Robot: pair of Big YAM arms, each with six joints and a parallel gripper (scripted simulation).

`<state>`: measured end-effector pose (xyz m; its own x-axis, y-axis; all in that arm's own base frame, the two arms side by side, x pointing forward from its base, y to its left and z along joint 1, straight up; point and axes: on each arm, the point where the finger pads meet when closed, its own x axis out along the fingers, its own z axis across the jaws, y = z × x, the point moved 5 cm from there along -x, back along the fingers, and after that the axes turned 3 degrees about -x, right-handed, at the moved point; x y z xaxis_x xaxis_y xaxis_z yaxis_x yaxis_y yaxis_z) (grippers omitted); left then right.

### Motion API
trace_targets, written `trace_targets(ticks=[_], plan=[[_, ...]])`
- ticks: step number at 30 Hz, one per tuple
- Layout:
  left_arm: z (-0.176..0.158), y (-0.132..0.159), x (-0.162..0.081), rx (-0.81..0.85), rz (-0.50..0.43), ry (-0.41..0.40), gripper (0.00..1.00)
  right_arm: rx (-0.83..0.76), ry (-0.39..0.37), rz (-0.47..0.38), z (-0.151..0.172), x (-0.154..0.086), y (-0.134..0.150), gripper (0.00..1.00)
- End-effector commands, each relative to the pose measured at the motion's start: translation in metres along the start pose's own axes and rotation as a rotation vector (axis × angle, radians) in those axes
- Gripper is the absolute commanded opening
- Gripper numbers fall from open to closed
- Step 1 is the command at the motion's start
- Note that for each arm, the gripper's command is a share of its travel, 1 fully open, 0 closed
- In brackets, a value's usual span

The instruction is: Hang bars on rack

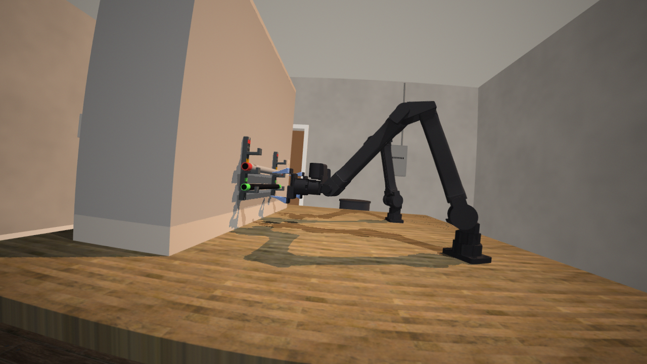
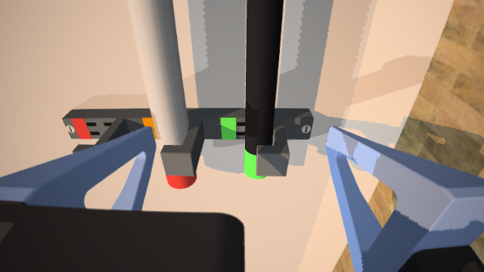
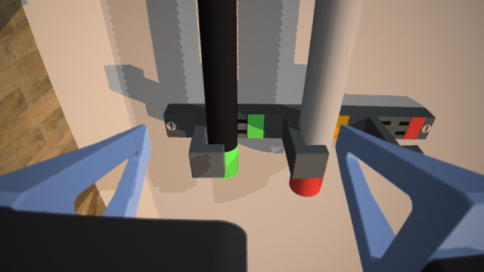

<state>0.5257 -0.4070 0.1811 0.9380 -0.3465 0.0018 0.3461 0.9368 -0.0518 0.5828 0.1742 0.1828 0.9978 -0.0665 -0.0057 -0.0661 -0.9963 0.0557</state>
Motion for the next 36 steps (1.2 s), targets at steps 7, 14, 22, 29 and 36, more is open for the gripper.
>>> trace_targets(ticks=[7, 14, 22, 29, 36], plan=[[0.037, 0.000, 0.016, -0.022, 0.008, -0.041, 1.00, 0.041, 0.067, 0.011, -0.055, 0.016, 0.002, 1.00], [0.045, 0.000, 0.016, -0.024, 0.008, -0.044, 1.00, 0.041, 0.067, 0.011, -0.063, 0.015, 0.003, 1.00], [0.058, 0.000, 0.015, -0.028, 0.007, -0.053, 1.00, 0.041, 0.066, 0.011, -0.076, 0.015, 0.003, 1.00], [0.066, -0.001, 0.015, -0.030, 0.007, -0.058, 1.00, 0.041, 0.066, 0.011, -0.085, 0.015, 0.004, 1.00], [0.077, -0.001, 0.015, -0.032, 0.007, -0.061, 1.00, 0.042, 0.067, 0.011, -0.096, 0.015, 0.005, 1.00]])
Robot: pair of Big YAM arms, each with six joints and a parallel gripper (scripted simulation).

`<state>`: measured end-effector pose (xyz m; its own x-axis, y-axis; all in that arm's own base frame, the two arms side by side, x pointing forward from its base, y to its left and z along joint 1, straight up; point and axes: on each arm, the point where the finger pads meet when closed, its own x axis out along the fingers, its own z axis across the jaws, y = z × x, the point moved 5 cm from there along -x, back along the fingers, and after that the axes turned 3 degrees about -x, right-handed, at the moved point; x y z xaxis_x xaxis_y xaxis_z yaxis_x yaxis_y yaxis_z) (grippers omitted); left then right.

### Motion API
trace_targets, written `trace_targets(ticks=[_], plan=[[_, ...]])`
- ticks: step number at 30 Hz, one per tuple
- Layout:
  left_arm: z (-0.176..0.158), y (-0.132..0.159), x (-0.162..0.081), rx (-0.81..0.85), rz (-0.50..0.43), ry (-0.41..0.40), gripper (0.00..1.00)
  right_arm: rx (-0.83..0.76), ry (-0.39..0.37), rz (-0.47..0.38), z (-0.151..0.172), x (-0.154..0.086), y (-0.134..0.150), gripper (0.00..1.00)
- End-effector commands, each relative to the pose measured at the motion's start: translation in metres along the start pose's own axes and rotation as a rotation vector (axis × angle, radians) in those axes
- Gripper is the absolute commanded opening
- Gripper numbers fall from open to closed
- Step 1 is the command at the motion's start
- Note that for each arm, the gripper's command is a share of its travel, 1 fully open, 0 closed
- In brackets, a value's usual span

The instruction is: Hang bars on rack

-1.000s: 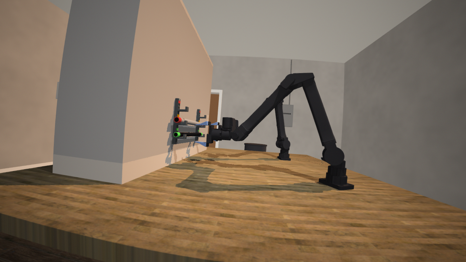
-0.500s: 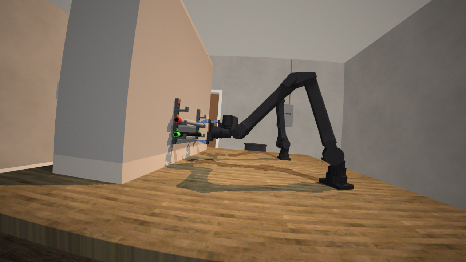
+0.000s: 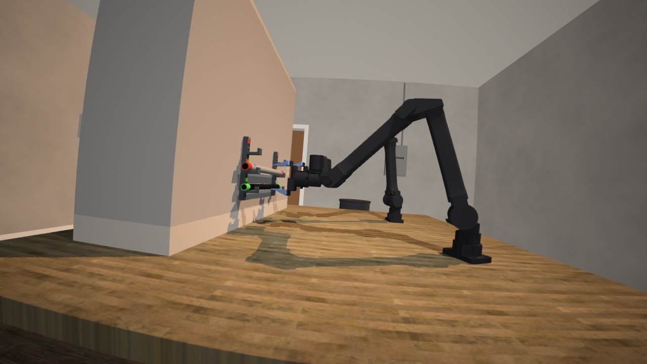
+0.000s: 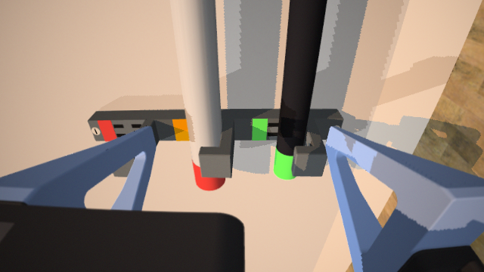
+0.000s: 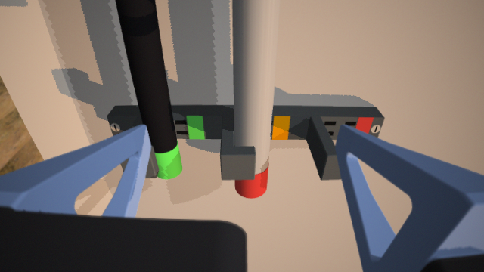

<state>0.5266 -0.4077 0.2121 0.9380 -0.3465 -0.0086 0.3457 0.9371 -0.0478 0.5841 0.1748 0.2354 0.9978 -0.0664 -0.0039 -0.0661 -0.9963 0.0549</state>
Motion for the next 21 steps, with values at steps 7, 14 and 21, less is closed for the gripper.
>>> trace_targets(ticks=[7, 14, 21], plan=[[0.0579, 0.0006, 0.0126, -0.037, 0.006, -0.074, 1.00, 0.042, 0.067, 0.011, -0.0553, 0.0135, 0.0030, 1.00], [0.0578, 0.0007, 0.0123, -0.038, 0.006, -0.076, 1.00, 0.043, 0.068, 0.011, -0.0552, 0.0132, 0.0031, 1.00], [0.0577, 0.0008, 0.0120, -0.039, 0.006, -0.078, 1.00, 0.043, 0.070, 0.011, -0.0552, 0.0129, 0.0032, 1.00]])
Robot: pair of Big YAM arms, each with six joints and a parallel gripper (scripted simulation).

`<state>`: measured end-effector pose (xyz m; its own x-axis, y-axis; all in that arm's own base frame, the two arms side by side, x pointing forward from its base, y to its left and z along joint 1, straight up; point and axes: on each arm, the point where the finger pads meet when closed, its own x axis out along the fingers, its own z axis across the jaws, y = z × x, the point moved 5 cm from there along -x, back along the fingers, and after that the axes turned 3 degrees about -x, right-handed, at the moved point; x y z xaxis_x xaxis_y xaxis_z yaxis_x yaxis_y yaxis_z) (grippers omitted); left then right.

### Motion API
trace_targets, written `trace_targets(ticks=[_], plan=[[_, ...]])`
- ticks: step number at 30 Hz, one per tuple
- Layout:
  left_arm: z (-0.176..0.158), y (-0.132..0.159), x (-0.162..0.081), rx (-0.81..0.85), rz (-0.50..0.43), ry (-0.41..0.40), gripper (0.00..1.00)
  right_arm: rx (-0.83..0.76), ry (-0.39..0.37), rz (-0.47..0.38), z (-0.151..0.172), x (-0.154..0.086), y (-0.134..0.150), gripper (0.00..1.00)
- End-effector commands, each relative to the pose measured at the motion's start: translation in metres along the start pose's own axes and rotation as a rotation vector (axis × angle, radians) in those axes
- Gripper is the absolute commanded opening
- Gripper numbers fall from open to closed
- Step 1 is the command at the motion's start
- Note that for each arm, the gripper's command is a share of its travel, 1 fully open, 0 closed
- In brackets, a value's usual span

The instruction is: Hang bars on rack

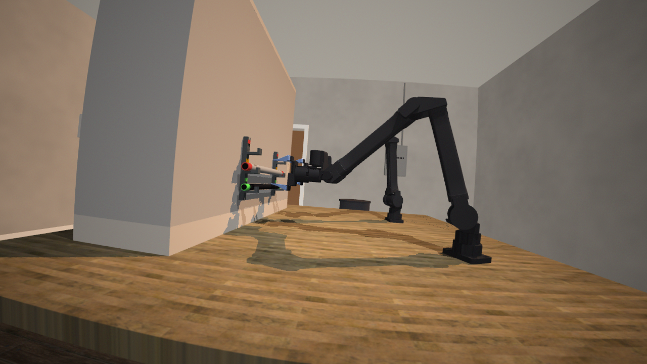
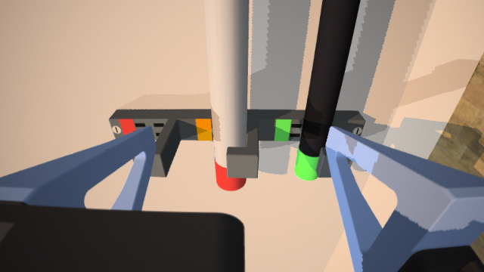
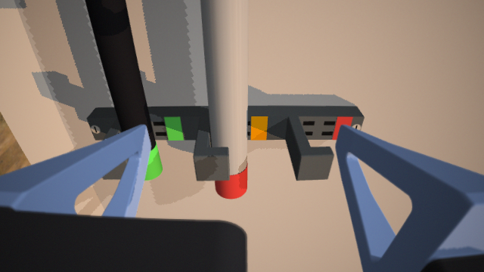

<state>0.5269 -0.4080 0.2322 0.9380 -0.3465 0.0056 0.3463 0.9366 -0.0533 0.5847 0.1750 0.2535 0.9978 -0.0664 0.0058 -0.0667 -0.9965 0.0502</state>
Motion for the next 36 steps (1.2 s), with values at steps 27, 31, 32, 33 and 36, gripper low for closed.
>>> trace_targets(ticks=[27, 31, 32, 33, 36], plan=[[0.056, 0.001, 0.011, -0.034, 0.006, -0.063, 1.00, 0.038, 0.056, 0.010, -0.038, 0.011, 0.003, 1.00], [0.059, 0.001, 0.011, -0.035, 0.006, -0.064, 1.00, 0.037, 0.055, 0.010, -0.038, 0.010, 0.003, 1.00], [0.060, 0.001, 0.011, -0.035, 0.006, -0.064, 1.00, 0.037, 0.055, 0.010, -0.038, 0.010, 0.003, 1.00], [0.061, 0.001, 0.011, -0.035, 0.006, -0.064, 1.00, 0.037, 0.055, 0.010, -0.038, 0.010, 0.003, 1.00], [0.063, 0.001, 0.011, -0.036, 0.006, -0.065, 1.00, 0.037, 0.054, 0.010, -0.038, 0.010, 0.003, 1.00]])
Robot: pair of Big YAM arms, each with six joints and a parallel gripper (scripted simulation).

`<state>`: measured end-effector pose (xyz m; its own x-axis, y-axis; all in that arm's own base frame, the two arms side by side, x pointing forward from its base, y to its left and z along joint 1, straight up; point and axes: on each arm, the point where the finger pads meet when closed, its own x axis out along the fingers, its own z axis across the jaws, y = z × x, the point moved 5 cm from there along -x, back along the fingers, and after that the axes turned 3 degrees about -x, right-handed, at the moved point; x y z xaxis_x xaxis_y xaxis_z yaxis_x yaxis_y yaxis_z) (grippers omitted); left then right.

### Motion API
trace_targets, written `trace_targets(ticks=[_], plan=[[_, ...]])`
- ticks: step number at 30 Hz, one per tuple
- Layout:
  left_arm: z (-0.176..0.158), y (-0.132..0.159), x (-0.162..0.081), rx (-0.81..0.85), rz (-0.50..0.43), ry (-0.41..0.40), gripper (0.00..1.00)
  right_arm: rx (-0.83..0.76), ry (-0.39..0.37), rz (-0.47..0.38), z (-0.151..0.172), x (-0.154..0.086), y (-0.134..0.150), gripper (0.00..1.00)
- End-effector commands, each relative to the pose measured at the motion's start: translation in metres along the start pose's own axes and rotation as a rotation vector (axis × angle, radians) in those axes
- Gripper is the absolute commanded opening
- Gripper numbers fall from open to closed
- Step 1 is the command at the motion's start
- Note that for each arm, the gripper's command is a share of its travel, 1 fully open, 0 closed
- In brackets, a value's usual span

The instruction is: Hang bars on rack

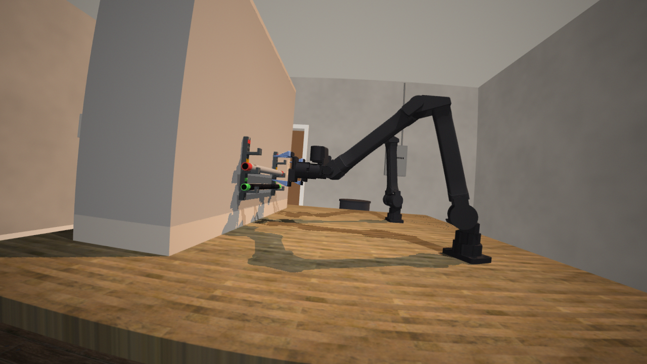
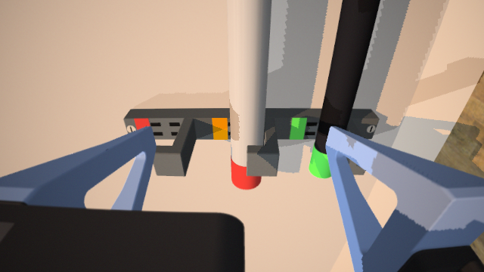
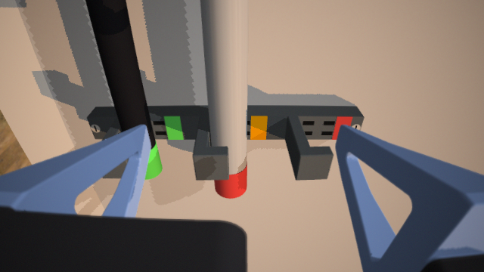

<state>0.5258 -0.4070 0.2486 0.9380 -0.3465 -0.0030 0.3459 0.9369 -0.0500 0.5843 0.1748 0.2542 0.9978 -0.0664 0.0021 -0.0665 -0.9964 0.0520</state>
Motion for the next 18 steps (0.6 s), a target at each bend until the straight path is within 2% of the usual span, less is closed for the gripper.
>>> trace_targets(ticks=[1, 18], plan=[[0.0478, 0.0012, 0.0118, -0.039, 0.006, -0.074, 1.00, 0.039, 0.058, 0.010, -0.0375, 0.0102, 0.0033, 1.00], [0.0514, 0.0011, 0.0115, -0.041, 0.005, -0.076, 1.00, 0.039, 0.056, 0.010, -0.0374, 0.0092, 0.0037, 1.00]])
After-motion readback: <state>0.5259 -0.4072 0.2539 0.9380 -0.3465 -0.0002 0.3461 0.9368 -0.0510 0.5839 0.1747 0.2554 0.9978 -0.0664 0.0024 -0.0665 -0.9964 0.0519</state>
